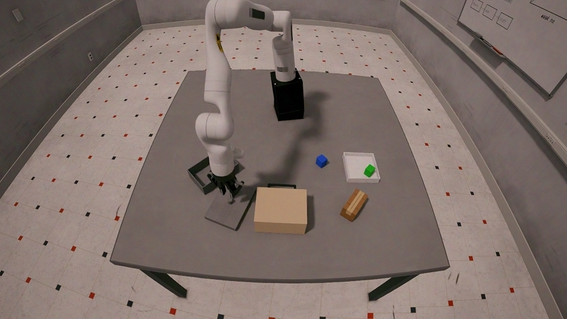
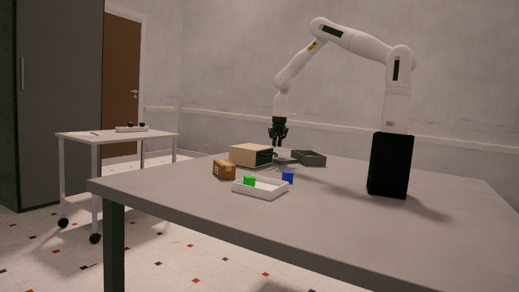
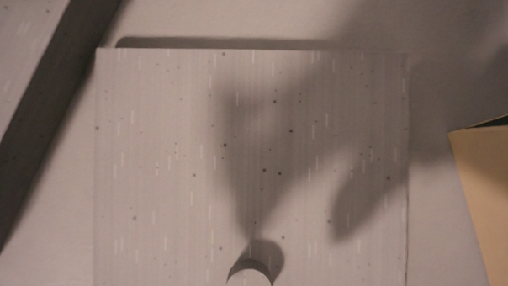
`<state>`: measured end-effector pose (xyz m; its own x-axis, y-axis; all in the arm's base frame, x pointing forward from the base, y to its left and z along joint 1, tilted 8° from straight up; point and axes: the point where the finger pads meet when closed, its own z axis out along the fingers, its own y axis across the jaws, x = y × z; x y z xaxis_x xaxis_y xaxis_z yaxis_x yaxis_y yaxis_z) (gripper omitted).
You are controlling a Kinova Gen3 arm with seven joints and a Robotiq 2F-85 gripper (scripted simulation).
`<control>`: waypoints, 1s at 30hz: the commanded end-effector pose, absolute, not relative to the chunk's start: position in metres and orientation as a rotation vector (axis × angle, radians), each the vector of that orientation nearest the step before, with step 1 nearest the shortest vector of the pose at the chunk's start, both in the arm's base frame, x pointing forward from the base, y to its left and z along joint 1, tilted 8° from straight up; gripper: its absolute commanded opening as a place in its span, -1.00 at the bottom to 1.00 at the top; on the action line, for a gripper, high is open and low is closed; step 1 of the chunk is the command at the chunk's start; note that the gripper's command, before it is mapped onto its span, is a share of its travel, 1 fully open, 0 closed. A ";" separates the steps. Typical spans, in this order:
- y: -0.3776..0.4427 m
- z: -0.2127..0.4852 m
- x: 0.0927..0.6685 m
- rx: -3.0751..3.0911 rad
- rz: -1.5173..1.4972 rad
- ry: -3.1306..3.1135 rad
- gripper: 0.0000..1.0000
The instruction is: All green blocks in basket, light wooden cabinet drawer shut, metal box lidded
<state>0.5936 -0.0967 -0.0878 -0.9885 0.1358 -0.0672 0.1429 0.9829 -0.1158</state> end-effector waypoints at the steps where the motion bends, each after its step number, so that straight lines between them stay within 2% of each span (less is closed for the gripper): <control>1: -0.094 -0.069 0.594 0.216 -0.186 3.067 -0.21; 19: -0.087 -0.006 0.590 0.216 -0.186 3.067 -0.21; 30: -0.085 0.009 0.589 0.216 -0.186 3.067 -0.21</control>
